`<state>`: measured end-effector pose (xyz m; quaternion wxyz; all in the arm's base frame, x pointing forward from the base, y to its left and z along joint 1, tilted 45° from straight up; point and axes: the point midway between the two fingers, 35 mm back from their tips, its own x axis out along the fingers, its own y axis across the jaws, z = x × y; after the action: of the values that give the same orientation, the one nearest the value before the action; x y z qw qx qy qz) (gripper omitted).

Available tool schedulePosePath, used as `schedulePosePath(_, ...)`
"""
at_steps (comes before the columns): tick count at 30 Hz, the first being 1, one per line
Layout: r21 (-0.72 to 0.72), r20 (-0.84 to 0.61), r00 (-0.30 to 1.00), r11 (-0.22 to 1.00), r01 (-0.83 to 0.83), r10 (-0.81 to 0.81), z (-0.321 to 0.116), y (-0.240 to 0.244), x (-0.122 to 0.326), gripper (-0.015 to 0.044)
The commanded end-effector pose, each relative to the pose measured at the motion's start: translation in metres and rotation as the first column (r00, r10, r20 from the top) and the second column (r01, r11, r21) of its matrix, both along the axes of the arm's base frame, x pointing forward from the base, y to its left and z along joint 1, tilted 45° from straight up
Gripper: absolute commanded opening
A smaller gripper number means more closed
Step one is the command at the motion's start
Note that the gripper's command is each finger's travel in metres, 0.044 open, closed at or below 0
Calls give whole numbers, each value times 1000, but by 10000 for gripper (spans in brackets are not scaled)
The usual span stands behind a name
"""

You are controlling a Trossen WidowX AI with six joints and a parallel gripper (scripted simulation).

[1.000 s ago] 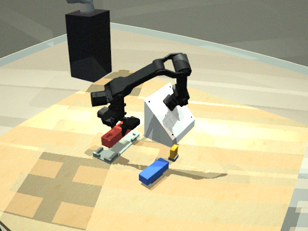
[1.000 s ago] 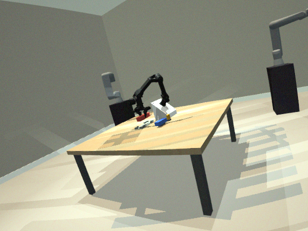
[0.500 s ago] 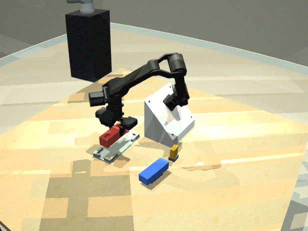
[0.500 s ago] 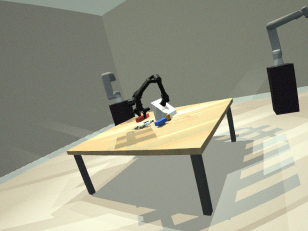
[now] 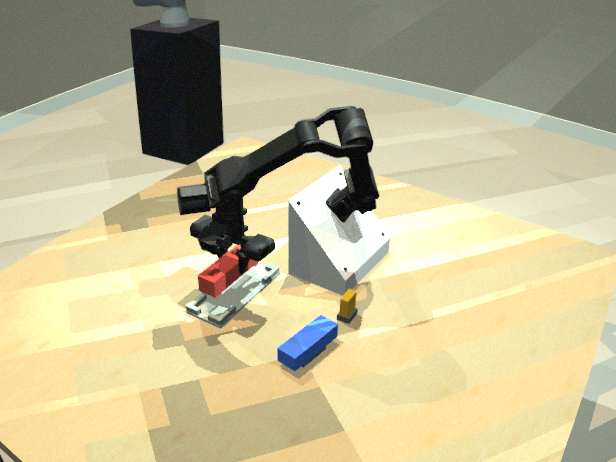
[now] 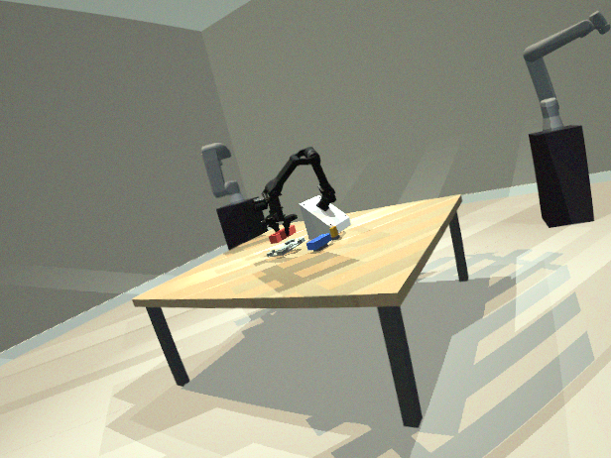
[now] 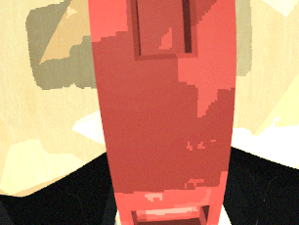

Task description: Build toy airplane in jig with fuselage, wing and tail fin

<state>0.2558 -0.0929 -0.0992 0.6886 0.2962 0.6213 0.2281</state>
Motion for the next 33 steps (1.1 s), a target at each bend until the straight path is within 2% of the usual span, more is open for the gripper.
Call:
schedulePosePath(1,1,-3,1000,1000,4,-4,-5,3,0,196)
schedulePosePath(24,3,-3,1000,1000,4,-4,-28,24,4,196)
schedulePosePath(29,1,-2,1000,1000,-6,6,-26,25,4,163)
schedulePosePath(33,1,-2,1000,1000,-6,6,-26,25,4,58)
